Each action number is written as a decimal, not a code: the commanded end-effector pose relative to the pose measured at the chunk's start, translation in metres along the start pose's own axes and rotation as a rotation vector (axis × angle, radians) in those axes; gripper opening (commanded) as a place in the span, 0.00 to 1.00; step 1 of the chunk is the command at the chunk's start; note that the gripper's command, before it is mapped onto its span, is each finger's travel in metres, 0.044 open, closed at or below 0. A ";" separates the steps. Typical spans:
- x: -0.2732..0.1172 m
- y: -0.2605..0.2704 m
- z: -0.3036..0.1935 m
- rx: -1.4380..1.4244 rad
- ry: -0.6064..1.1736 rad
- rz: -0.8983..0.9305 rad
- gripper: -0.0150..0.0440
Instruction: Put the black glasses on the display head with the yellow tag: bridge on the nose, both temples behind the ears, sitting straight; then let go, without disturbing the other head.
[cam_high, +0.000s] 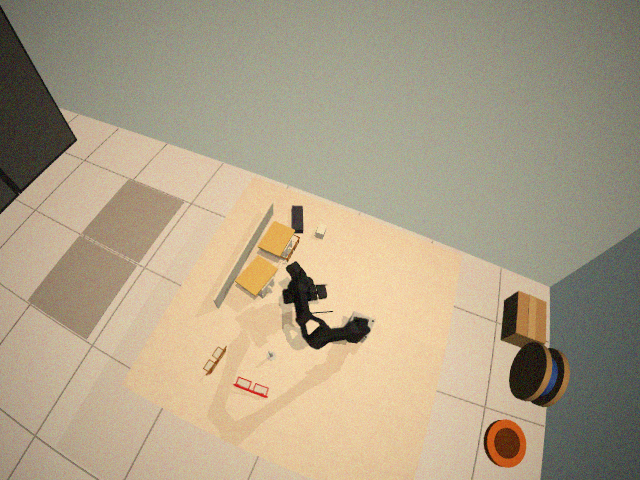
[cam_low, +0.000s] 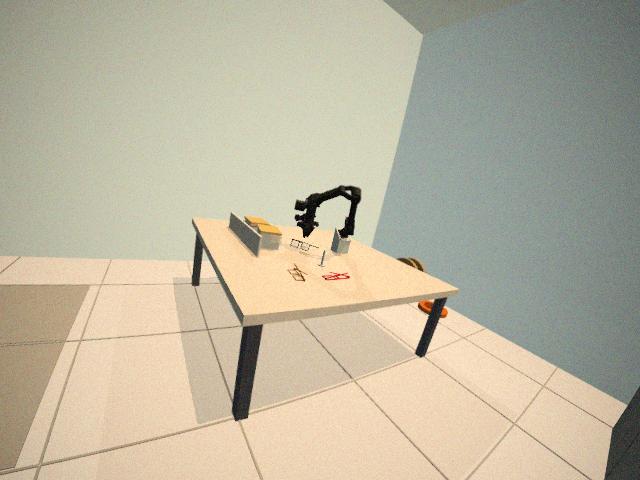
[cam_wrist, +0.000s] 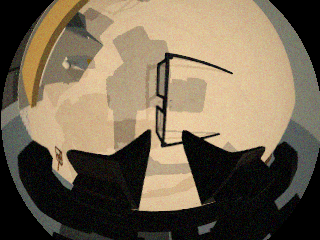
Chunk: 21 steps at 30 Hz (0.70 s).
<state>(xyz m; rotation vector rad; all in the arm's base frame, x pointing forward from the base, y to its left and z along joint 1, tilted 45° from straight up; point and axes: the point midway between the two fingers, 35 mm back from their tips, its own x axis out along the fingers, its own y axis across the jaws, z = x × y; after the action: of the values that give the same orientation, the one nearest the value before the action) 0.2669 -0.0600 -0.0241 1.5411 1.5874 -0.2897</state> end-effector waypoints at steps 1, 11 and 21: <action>-0.002 -0.002 0.000 -0.007 -0.001 -0.003 0.49; 0.002 -0.002 0.000 -0.007 -0.002 -0.003 0.49; 0.018 -0.001 0.001 -0.007 -0.003 -0.003 0.49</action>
<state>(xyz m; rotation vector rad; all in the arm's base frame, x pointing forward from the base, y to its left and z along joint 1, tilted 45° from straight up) 0.2690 -0.0535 -0.0330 1.5244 1.5801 -0.2862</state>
